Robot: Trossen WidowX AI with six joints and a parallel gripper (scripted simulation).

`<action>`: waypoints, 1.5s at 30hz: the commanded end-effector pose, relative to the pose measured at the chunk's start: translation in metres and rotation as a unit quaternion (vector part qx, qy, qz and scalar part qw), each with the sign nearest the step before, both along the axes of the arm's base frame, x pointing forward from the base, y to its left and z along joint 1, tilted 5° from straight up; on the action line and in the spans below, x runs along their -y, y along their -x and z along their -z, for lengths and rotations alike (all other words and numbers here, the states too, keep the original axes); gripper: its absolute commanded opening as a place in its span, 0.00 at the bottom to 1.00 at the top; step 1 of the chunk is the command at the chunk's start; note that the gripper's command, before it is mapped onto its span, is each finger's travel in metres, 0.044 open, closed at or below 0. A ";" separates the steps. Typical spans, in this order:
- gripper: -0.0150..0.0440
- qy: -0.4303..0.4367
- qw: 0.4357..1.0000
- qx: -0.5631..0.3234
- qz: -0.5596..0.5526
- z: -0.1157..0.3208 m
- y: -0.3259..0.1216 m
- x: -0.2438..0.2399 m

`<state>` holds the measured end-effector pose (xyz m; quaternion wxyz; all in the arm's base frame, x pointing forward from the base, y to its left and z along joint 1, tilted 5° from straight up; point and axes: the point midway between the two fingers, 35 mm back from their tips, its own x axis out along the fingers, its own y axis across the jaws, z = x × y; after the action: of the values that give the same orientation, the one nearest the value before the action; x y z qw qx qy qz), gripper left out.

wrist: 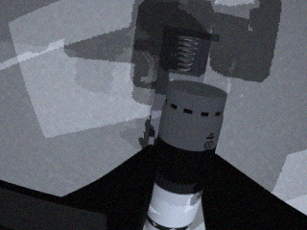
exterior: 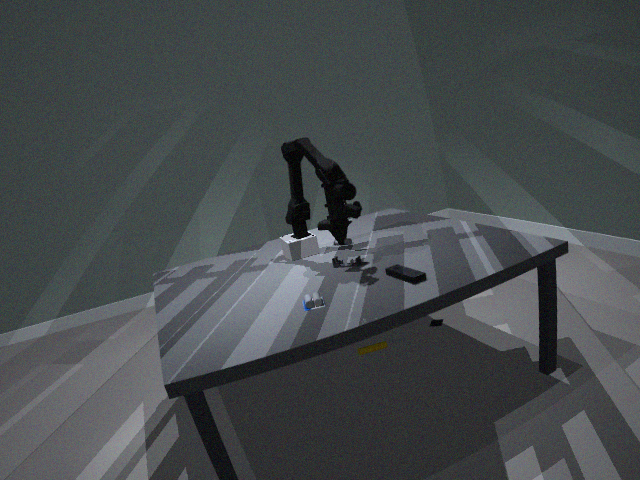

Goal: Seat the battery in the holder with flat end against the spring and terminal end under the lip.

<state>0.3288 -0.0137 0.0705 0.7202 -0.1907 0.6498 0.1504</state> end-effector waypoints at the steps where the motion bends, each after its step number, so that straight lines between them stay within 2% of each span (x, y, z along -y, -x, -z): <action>1: 0.37 0.013 1.000 -0.024 0.002 0.008 -0.002 0.003; 13: 0.37 0.055 0.992 -0.110 0.007 0.038 0.001 0.006; 45: 0.37 0.089 0.977 -0.193 0.015 0.050 -0.006 0.003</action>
<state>0.3338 -0.0165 0.0223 0.5753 -0.2091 0.7815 0.1206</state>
